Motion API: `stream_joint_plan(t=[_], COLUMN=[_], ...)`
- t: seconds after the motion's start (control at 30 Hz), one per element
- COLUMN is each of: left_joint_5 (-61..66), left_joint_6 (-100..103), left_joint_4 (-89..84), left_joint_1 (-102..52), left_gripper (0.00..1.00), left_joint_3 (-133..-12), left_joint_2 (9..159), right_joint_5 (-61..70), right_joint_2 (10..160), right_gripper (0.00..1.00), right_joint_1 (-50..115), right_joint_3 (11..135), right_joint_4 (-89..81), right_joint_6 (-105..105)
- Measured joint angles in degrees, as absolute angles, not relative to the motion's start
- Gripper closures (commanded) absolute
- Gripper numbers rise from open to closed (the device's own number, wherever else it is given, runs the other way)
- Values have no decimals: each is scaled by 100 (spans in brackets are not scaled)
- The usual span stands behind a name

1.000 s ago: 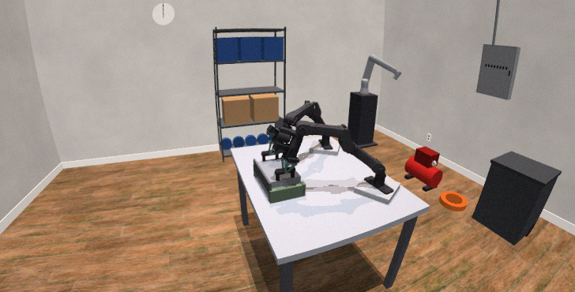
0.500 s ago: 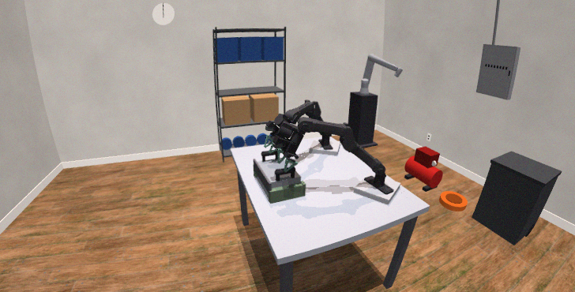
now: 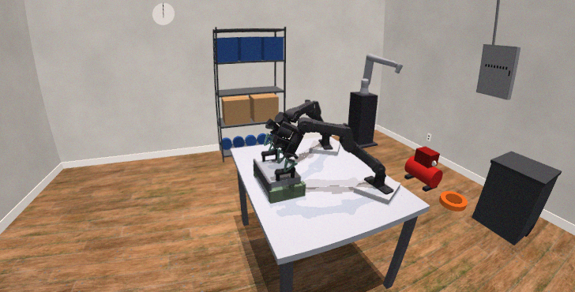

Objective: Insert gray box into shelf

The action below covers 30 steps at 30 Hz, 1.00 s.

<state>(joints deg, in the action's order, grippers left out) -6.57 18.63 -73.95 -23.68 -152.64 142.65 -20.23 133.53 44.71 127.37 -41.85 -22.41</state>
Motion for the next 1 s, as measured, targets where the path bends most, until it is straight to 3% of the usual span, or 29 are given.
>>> stream_joint_plan(t=[1.0], left_joint_5=[-694], left_joint_6=[1931], left_joint_4=[-7874], left_joint_1=[-2443], left_gripper=[0], left_joint_3=[-15487], left_joint_2=[13686], right_joint_5=[-2191], right_joint_2=[12302], right_gripper=[0], right_joint_1=[4733], right_joint_3=[11987], right_joint_4=[-4355], right_joint_6=[-2423])
